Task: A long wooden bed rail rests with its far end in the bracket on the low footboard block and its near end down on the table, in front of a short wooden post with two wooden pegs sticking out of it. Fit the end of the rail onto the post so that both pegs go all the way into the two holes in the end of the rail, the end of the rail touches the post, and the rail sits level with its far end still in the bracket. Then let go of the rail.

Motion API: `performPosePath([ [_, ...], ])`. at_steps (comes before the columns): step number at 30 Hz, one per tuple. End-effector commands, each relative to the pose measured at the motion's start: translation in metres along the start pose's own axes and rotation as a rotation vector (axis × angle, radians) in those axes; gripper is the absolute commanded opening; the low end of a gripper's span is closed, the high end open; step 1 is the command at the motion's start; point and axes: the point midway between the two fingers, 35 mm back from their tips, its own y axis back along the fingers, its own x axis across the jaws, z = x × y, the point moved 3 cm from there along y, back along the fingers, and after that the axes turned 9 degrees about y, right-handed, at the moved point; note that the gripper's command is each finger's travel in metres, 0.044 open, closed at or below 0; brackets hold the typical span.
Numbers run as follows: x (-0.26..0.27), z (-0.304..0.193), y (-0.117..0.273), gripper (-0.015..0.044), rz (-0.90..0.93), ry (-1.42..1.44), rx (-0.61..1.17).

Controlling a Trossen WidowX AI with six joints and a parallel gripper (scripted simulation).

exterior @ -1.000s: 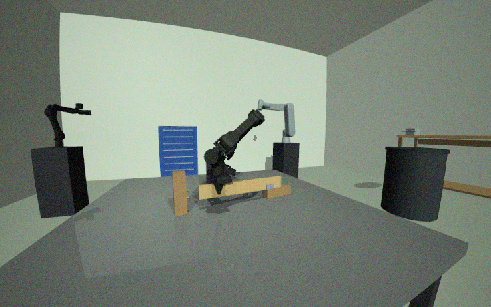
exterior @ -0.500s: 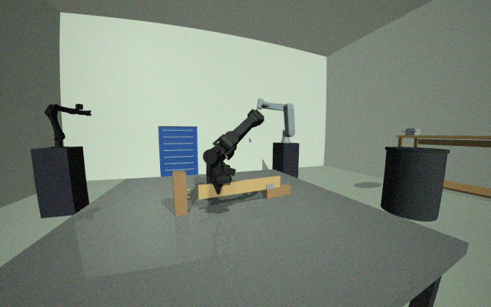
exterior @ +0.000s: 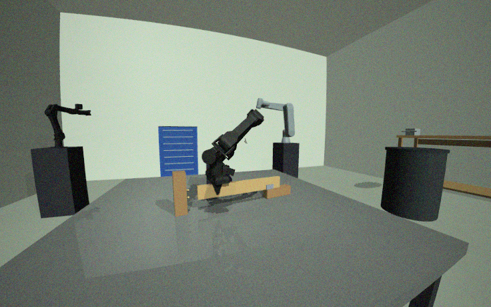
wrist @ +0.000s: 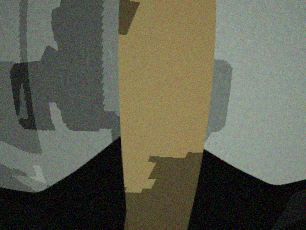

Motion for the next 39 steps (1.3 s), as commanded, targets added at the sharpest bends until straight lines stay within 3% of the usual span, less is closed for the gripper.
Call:
performPosePath([
  [1,-0.003,-0.003,0.003,0.0000,-0.009,0.002,0.007],
  [39,-0.001,-0.014,0.003,0.0000,-0.009,0.003,0.007],
])
